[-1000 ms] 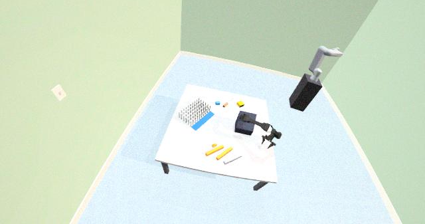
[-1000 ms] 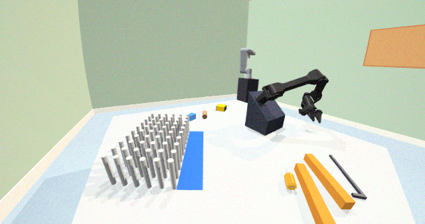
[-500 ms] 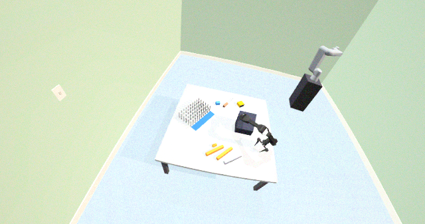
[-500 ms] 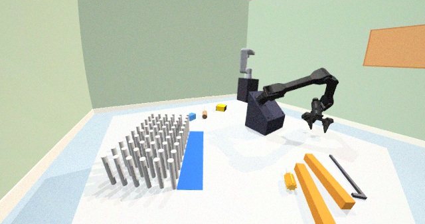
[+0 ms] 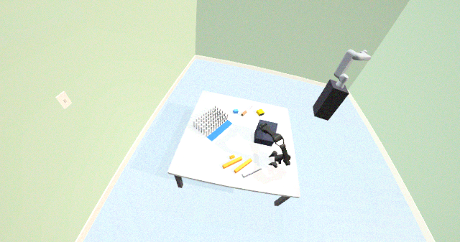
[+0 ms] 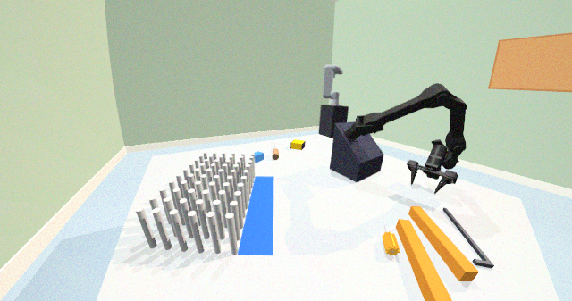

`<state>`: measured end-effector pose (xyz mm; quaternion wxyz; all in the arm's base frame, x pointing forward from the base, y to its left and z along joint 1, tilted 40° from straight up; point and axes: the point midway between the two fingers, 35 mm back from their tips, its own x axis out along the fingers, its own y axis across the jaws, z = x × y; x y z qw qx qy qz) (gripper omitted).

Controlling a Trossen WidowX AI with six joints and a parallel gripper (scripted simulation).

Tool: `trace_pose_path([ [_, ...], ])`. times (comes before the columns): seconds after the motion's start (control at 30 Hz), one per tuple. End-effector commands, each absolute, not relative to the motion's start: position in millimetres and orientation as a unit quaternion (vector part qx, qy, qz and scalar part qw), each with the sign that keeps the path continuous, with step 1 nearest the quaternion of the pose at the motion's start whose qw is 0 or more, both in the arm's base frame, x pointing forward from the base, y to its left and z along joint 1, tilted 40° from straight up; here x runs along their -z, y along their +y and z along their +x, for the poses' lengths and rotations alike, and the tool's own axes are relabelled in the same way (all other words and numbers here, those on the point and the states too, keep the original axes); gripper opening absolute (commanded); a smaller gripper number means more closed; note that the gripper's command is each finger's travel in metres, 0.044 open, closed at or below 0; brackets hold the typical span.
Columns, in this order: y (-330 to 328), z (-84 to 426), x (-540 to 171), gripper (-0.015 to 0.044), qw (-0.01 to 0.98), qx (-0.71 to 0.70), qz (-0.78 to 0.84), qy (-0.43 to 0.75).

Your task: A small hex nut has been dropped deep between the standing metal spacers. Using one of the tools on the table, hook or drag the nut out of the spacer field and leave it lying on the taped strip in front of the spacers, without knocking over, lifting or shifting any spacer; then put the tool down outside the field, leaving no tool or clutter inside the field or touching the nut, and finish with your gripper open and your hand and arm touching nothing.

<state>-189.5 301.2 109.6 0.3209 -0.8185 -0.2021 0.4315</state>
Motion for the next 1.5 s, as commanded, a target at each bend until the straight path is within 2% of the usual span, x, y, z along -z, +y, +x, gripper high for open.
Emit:
trace_pose_path([
  [0.0, 312, -159, -111, 0.044, 0.396, -0.479, -0.777, -0.107],
  [0.23, 335, -122, -126, 0.044, 0.467, -0.522, -0.713, -0.01],
  [0.47, 373, -63, -173, 0.044, 0.552, -0.575, -0.6, 0.066],
  [0.6, 392, -30, -195, 0.044, 0.62, -0.575, -0.528, 0.085],
  [0.87, 418, 71, -255, 0.044, 0.774, -0.531, -0.332, 0.091],
  [1.0, 417, 106, -275, 0.044, 0.816, -0.508, -0.264, 0.085],
  [1.1, 416, 134, -271, 0.044, 0.837, -0.487, -0.229, 0.093],
  [1.27, 400, 209, -242, 0.044, 0.877, -0.432, -0.172, 0.121],
  [1.47, 362, 286, -186, 0.044, 0.906, -0.372, -0.122, 0.158],
])
